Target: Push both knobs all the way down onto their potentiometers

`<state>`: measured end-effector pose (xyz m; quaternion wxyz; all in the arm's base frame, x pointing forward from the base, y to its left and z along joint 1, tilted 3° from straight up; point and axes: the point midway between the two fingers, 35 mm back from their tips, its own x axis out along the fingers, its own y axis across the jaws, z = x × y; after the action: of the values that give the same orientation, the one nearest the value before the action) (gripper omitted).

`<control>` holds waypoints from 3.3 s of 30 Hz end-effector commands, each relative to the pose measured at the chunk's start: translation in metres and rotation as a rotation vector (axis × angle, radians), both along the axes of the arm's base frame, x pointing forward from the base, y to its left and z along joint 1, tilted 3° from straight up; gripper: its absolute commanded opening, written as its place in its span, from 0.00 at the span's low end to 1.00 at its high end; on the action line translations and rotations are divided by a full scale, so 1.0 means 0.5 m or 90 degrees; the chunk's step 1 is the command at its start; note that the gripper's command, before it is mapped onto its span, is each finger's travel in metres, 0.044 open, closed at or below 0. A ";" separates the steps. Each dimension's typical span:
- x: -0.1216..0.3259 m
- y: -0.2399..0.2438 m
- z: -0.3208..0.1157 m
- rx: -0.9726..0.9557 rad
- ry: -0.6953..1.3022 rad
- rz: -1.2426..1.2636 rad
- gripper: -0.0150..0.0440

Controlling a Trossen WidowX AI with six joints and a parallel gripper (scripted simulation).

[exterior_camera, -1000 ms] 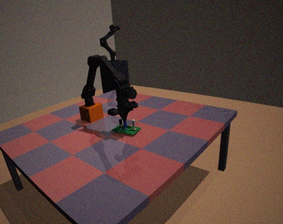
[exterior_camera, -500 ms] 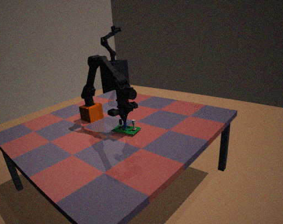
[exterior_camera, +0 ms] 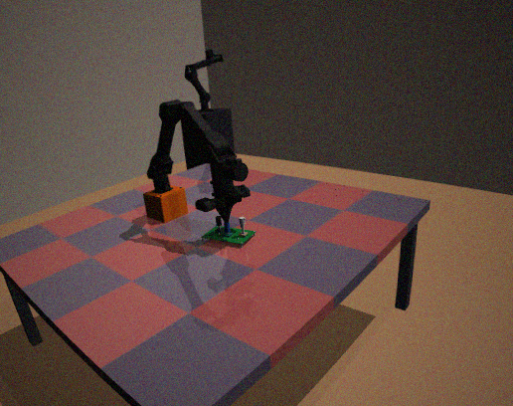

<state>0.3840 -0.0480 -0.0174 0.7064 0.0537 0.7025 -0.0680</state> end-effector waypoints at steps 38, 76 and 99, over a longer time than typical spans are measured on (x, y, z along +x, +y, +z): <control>0.004 0.000 -0.043 0.003 0.008 -0.003 0.25; 0.005 0.000 -0.022 0.003 0.008 -0.003 0.25; 0.002 0.001 0.030 0.002 0.015 0.000 0.30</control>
<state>0.3850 -0.0478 -0.0017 0.6988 0.0537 0.7101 -0.0673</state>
